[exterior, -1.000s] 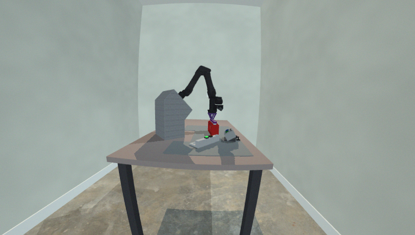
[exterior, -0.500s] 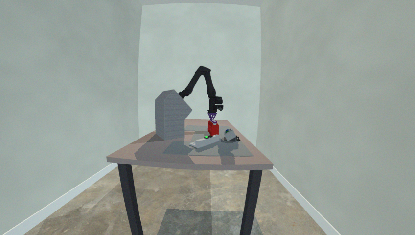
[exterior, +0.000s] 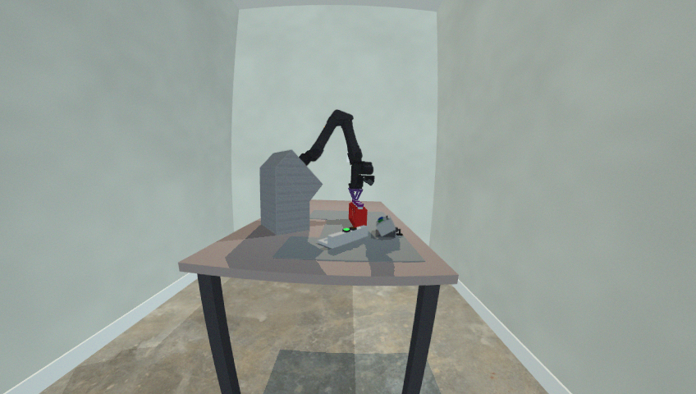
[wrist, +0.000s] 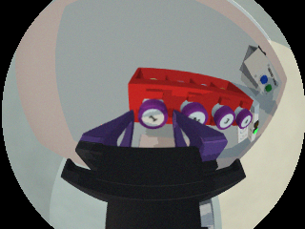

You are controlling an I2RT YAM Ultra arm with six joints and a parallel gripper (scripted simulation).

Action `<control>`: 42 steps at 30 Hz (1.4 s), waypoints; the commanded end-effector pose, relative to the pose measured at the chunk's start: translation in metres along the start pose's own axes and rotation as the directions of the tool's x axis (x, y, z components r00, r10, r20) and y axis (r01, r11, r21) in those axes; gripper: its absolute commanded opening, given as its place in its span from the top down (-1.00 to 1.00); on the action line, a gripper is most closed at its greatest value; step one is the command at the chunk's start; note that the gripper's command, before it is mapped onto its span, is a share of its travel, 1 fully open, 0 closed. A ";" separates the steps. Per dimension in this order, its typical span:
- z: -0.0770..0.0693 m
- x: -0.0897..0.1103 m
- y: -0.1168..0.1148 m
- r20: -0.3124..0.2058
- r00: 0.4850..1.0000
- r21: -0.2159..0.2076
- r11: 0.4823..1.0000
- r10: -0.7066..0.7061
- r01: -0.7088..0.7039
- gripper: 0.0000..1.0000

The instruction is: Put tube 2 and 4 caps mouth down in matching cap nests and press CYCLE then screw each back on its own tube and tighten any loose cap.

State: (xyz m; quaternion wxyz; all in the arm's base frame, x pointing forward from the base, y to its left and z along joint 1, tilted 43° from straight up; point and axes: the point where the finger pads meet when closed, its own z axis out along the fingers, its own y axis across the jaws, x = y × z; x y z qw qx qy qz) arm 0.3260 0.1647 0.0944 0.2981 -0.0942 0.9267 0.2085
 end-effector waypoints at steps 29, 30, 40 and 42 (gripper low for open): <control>-0.044 0.002 -0.092 0.014 0.984 0.003 0.984 -0.176 0.176 0.02; -0.044 0.003 -0.100 0.014 0.984 0.003 0.984 -0.176 0.176 0.02; -0.044 0.003 -0.104 0.014 0.984 0.003 0.984 -0.176 0.176 0.02; -0.044 0.003 -0.104 0.014 0.984 0.003 0.984 -0.176 0.176 0.02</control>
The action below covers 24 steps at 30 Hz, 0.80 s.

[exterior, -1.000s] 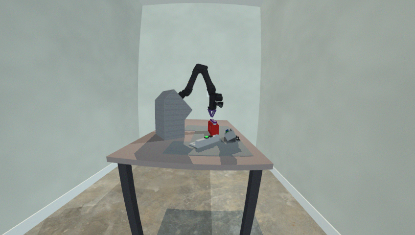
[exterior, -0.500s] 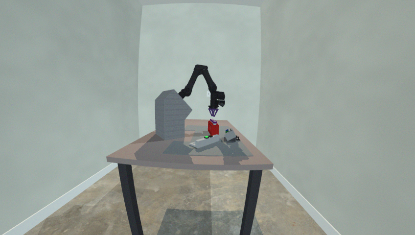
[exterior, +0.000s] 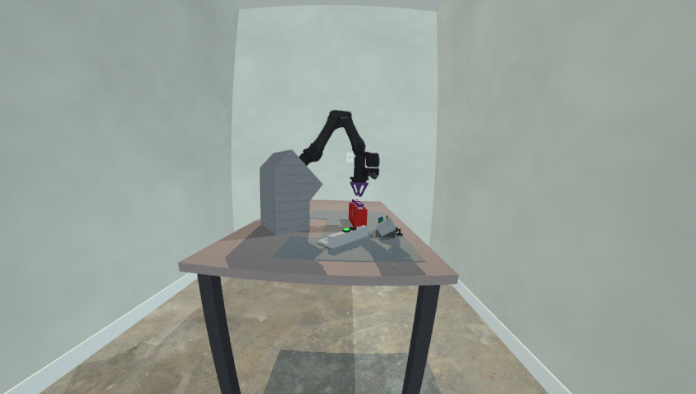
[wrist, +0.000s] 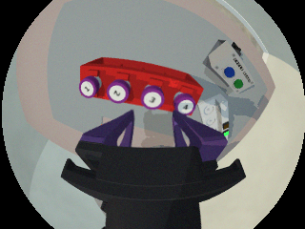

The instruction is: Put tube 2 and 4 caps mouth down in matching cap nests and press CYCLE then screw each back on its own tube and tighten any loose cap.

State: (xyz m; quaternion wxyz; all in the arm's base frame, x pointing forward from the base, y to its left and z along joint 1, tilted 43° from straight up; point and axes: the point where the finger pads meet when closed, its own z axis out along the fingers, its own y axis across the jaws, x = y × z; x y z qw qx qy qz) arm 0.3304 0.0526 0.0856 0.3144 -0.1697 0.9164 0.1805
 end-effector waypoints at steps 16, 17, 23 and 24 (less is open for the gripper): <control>0.033 -0.005 0.000 0.015 1.000 -0.003 1.000 -0.011 0.011 0.02; 0.033 -0.005 0.000 0.015 1.000 -0.003 1.000 -0.011 0.011 0.02; 0.033 -0.005 0.000 0.015 1.000 -0.003 1.000 -0.010 0.011 0.02; 0.034 -0.005 0.000 0.015 1.000 -0.003 1.000 -0.010 0.011 0.02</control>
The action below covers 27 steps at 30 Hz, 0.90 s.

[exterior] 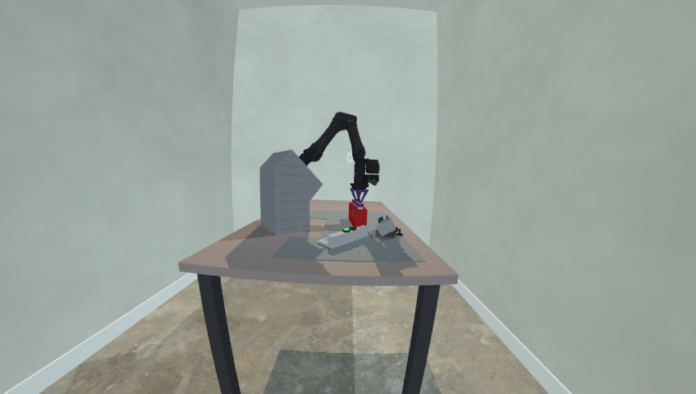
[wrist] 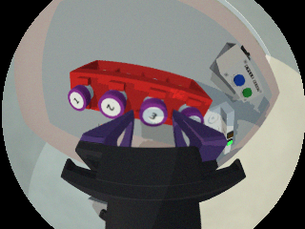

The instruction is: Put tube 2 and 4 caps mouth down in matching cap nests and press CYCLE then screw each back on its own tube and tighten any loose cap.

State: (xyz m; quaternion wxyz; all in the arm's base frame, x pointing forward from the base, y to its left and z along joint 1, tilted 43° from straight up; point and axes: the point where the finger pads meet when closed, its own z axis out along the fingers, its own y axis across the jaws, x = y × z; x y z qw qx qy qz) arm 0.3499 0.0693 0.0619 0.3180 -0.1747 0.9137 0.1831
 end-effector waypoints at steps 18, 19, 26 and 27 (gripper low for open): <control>0.007 -0.001 -0.001 0.008 1.000 0.005 1.000 -0.001 0.001 0.02; 0.007 -0.001 -0.001 0.008 1.000 0.005 1.000 -0.001 0.001 0.02; 0.008 -0.001 -0.001 0.008 1.000 0.005 1.000 -0.001 0.001 0.02; 0.008 -0.001 -0.001 0.008 1.000 0.005 1.000 -0.001 0.001 1.00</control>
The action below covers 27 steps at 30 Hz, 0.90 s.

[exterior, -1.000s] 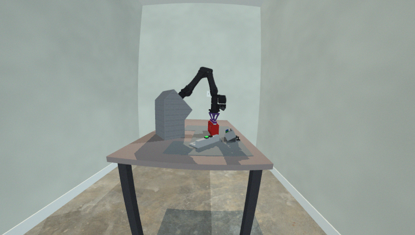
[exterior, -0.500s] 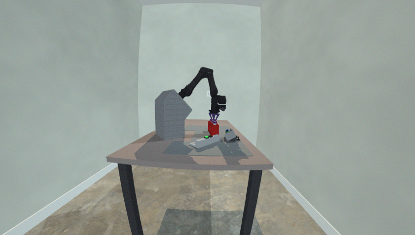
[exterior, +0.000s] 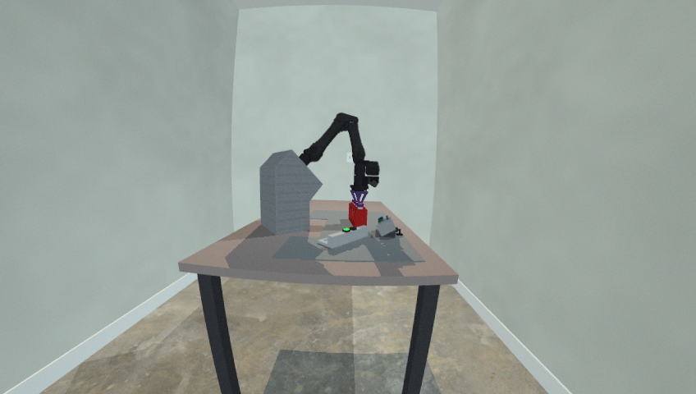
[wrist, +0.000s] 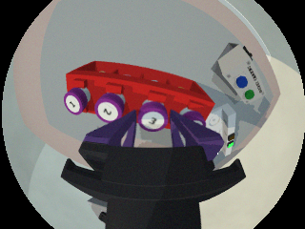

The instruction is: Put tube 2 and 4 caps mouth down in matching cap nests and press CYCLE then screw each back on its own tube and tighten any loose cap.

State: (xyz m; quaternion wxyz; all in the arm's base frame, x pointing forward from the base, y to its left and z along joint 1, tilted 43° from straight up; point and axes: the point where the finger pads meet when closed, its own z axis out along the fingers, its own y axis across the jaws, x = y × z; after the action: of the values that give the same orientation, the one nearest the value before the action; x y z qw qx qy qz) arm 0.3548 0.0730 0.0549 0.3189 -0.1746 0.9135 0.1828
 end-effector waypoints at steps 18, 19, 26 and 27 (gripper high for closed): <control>-0.001 -0.002 -0.001 0.006 0.997 0.004 0.997 0.080 -0.080 1.00; -0.001 -0.002 -0.001 0.006 0.995 0.003 0.995 0.099 -0.099 1.00; -0.001 -0.002 -0.001 0.007 0.971 0.002 0.971 0.237 -0.237 1.00; -0.001 -0.002 -0.001 0.007 0.966 0.002 0.966 0.257 -0.257 1.00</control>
State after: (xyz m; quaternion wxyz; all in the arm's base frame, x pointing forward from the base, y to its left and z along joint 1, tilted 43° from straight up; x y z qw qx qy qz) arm 0.3548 0.0733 0.0548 0.3017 -0.0946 0.9252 0.2100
